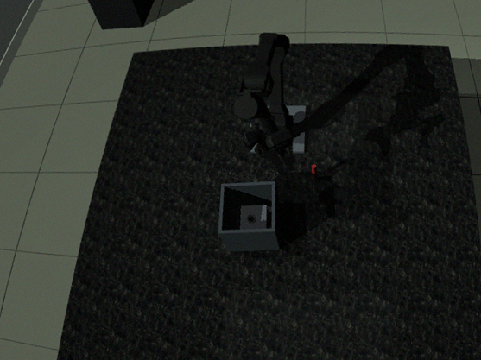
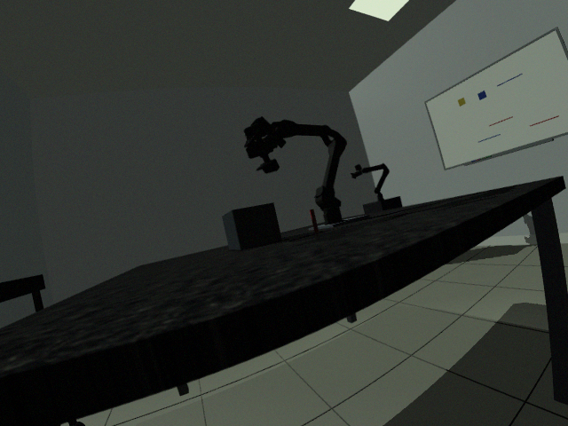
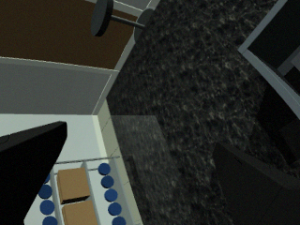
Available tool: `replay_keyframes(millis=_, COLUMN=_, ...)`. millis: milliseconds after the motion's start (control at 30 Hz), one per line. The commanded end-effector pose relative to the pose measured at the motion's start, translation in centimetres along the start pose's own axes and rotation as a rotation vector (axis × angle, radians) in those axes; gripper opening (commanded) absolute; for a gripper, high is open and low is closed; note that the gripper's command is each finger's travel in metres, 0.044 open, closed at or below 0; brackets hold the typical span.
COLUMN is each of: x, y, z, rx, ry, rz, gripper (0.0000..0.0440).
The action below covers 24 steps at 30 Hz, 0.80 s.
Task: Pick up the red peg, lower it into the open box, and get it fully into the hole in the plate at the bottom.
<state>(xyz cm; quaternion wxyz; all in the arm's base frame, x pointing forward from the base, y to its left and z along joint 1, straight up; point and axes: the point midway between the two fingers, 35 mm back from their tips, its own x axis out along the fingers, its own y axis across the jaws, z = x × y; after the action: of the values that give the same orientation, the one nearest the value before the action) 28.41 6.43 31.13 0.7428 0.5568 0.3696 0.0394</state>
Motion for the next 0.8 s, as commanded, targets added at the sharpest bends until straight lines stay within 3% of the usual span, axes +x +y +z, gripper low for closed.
replay_keyframes(millis=0, x=0.9, y=-1.5, z=-1.4, rx=0.056, ry=0.054, rz=-0.07, gripper=0.044)
replay_keyframes(millis=400, x=2.4, y=-6.6, z=-7.1, rx=0.229, ry=0.229, rz=-0.357, gripper=0.044)
replay_keyframes(millis=767, x=2.3, y=-11.1, z=-11.1, rx=0.351, ry=0.293, rz=-0.648, gripper=0.044)
